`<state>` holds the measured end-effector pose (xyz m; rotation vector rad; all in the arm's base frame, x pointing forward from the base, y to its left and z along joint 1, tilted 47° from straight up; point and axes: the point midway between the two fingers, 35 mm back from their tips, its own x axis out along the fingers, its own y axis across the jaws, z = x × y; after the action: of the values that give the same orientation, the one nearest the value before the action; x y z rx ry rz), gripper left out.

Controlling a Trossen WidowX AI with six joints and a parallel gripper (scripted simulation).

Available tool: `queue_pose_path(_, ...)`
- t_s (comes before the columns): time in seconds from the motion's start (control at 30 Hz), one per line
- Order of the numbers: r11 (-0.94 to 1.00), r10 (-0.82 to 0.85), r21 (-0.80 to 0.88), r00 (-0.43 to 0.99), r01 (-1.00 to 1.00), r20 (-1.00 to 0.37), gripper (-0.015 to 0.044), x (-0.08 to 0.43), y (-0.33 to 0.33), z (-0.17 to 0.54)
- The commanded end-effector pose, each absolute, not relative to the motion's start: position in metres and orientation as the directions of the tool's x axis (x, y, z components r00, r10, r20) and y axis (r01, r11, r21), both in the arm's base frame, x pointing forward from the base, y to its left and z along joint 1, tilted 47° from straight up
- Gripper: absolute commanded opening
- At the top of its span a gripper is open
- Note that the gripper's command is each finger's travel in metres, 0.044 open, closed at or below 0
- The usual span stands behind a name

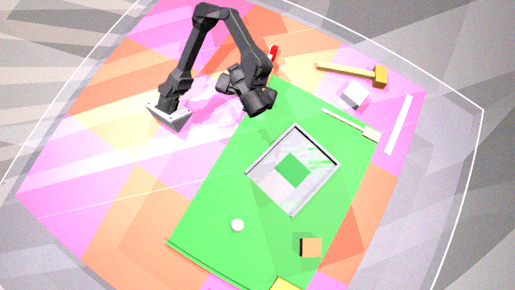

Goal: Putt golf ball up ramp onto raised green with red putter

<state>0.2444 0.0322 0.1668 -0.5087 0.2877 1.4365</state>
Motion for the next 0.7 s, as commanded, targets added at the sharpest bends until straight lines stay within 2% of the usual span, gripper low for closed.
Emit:
queue_pose_path(0.0, 0.055, 0.872, -0.145, 0.118, -0.988, -0.476, 0.044, 0.245, 0.043, 0.156)
queue_pose_path(0.67, 0.055, 0.872, -0.146, 0.119, -0.988, -0.474, 0.044, 0.249, 0.067, 0.134)
